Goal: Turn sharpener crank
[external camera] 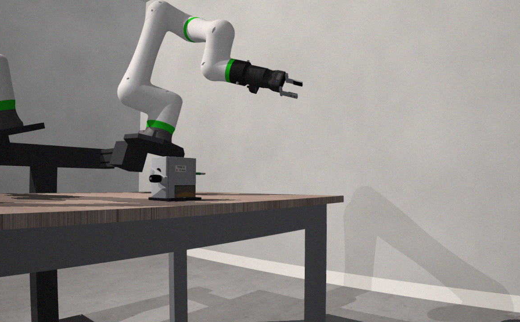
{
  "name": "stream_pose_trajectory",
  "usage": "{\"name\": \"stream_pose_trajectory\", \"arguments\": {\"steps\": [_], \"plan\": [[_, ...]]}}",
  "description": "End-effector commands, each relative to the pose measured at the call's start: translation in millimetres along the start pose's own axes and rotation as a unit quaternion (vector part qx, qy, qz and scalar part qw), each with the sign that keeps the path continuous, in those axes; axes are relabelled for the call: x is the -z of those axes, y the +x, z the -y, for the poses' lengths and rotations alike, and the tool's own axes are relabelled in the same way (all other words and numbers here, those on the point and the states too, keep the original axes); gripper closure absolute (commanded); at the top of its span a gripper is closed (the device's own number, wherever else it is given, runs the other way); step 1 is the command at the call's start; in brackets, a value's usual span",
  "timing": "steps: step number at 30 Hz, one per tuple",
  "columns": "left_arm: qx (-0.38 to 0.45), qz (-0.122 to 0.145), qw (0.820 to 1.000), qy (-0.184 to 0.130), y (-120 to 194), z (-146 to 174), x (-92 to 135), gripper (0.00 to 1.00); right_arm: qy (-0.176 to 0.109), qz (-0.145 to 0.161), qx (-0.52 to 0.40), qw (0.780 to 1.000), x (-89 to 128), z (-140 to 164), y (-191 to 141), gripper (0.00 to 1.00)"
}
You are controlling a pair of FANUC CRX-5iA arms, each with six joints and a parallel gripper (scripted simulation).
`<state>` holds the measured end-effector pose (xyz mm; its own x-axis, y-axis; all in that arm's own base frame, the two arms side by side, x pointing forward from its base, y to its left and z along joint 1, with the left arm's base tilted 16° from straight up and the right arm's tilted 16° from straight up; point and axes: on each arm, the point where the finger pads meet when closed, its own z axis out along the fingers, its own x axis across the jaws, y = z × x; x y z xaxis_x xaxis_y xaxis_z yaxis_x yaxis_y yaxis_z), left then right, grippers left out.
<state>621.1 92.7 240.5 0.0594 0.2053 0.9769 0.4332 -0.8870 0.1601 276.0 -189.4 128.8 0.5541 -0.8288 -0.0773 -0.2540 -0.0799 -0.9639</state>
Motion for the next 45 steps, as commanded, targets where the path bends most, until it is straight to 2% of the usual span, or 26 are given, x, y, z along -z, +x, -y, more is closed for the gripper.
{"name": "stream_pose_trajectory", "arguments": {"steps": [1,3,5,20,22,37,39,45], "plan": [[0.0,-0.001,1.0,0.0,1,-1,0,0.0,-0.027,0.011,0.031,0.999,12,-3,0,0.0],[0.0,-0.001,1.0,0.0,1,-1,0,0.0,-0.041,0.016,0.047,0.998,19,-5,0,0.0],[0.0,-0.001,1.0,0.0,1,-1,0,0.0,-0.041,0.016,0.047,0.998,19,-5,0,0.0],[0.0,-0.001,1.0,0.0,1,-1,0,0.0,-0.156,0.057,0.164,0.972,80,-13,8,0.0],[0.0,-0.001,1.0,0.0,1,-1,0,0.0,-0.156,0.057,0.164,0.972,80,-13,8,0.0],[0.0,-0.001,1.0,0.0,1,-1,0,0.0,-0.275,0.094,0.268,0.919,157,-5,21,0.0],[0.0,-0.001,1.0,0.0,1,-1,0,0.0,-0.275,0.094,0.268,0.919,157,-5,21,0.0],[0.0,-0.001,1.0,0.0,1,-1,0,0.0,-0.321,0.107,0.302,0.891,190,5,27,0.0]]}}
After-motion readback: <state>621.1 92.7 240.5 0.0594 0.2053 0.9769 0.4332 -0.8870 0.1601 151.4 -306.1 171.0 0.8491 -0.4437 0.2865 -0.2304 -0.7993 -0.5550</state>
